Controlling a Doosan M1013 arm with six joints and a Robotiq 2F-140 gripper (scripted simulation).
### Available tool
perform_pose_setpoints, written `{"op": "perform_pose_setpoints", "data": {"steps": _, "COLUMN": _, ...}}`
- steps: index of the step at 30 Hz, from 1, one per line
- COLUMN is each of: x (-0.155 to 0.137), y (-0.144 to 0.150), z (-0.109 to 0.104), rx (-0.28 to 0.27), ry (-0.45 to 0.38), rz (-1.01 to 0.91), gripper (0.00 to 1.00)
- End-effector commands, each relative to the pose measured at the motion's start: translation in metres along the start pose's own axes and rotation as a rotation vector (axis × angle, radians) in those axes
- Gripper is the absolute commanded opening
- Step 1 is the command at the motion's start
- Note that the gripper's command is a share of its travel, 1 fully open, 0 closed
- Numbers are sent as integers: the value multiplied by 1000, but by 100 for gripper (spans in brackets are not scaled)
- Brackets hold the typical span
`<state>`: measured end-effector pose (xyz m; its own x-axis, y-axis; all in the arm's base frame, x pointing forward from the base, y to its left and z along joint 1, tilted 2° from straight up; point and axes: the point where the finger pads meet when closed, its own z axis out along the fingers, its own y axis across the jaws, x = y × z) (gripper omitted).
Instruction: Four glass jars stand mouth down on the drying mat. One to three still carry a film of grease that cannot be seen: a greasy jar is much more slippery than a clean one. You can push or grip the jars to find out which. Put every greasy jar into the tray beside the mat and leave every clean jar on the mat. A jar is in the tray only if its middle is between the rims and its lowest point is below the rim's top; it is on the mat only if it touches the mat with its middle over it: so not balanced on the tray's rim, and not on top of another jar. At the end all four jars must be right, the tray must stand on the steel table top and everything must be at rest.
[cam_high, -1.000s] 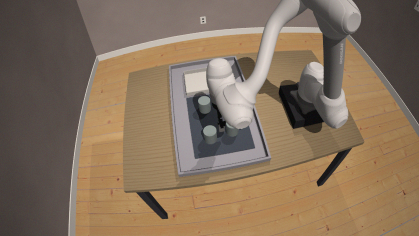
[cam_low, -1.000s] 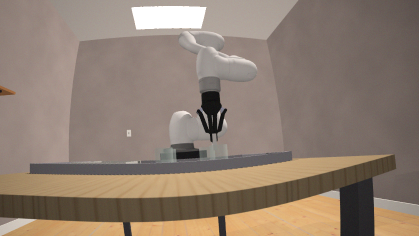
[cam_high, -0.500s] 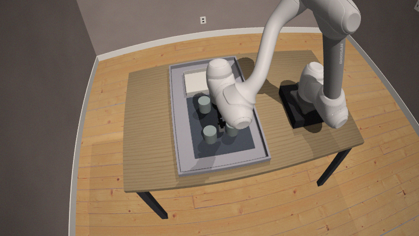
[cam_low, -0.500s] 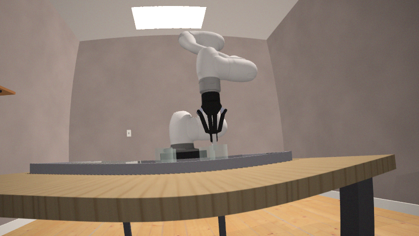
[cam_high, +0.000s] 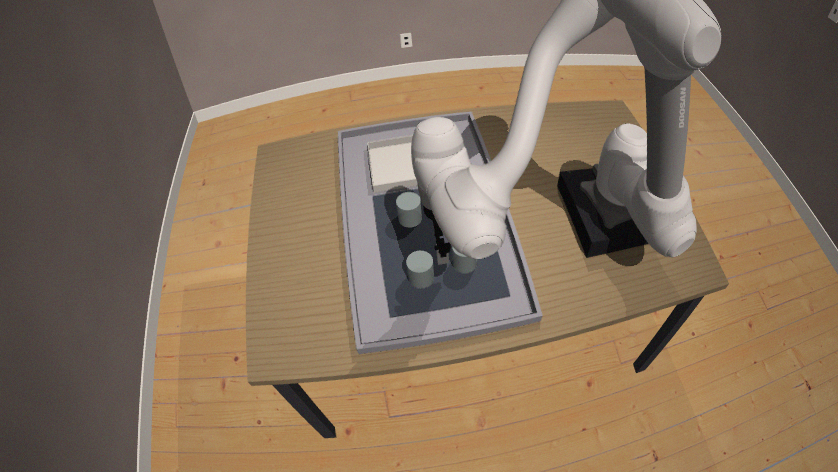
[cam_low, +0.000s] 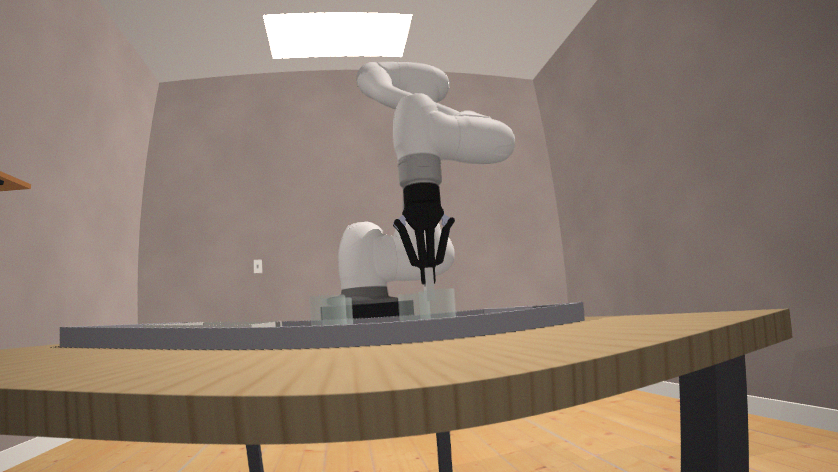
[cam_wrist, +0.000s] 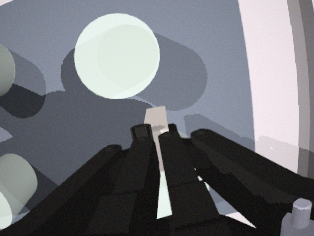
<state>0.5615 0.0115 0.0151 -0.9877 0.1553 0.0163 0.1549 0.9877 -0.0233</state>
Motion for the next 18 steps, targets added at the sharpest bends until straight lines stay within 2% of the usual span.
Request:
{"op": "perform_pose_setpoints", "data": {"steps": 1, "x": -3, "y": 0, "z": 0, "rx": 1, "ry": -3, "rz": 6, "gripper": 0}}
{"op": "perform_pose_setpoints", "data": {"steps": 18, "x": -5, "y": 0, "z": 0, "rx": 1, "ry": -3, "rz": 6, "gripper": 0}}
